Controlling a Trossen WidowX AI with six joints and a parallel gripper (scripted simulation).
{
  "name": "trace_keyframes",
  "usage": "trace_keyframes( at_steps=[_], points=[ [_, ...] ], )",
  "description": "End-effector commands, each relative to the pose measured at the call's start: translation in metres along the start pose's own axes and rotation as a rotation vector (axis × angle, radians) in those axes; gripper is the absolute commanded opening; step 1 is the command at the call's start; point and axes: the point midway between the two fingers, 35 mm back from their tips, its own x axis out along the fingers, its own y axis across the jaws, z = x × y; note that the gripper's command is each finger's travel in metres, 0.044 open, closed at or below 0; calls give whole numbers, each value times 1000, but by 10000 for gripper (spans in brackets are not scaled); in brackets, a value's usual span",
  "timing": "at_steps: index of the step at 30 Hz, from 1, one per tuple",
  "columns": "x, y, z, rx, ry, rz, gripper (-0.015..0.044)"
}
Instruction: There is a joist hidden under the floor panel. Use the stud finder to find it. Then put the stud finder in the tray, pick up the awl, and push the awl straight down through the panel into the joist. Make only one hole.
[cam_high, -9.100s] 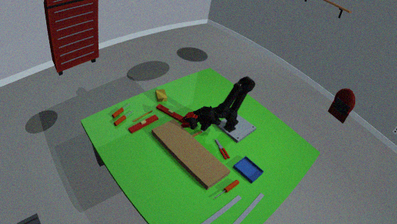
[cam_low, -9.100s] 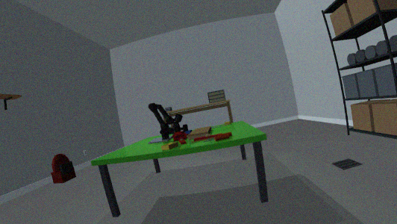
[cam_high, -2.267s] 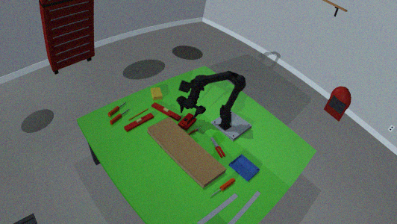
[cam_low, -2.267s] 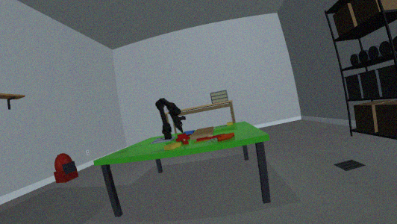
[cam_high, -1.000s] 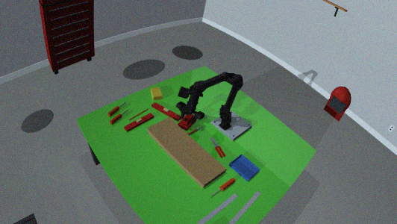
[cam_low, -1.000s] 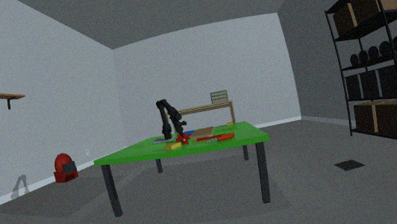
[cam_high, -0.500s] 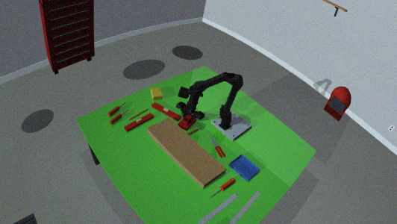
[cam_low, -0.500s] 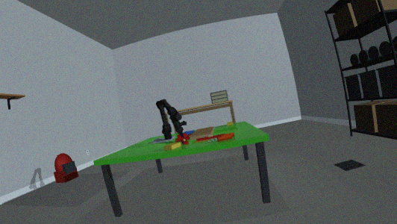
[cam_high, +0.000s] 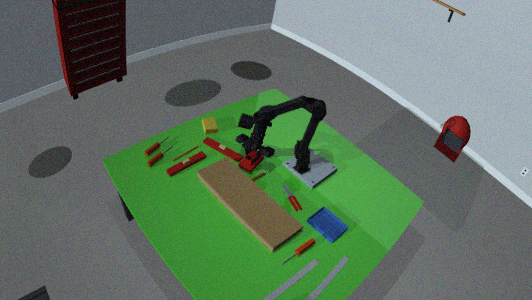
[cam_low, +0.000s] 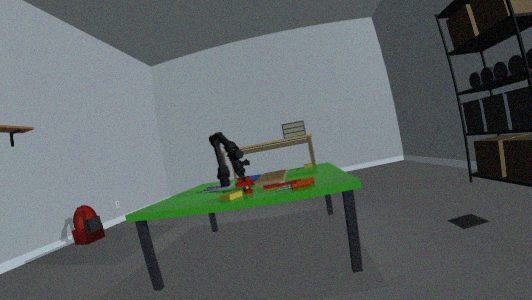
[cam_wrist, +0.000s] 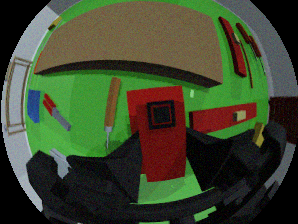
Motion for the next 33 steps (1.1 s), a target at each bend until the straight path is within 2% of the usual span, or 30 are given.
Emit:
trace_keyframes(
  at_steps=[1,13,20,33],
  points=[
    [-23,-4,9,-1,-8,-12,0],
    [-81,2,22,-1,-8,-11,0],
    [-83,-3,29,12,-6,-15,0],
    [-81,-38,83,118,-2,-45,0]
  ],
)
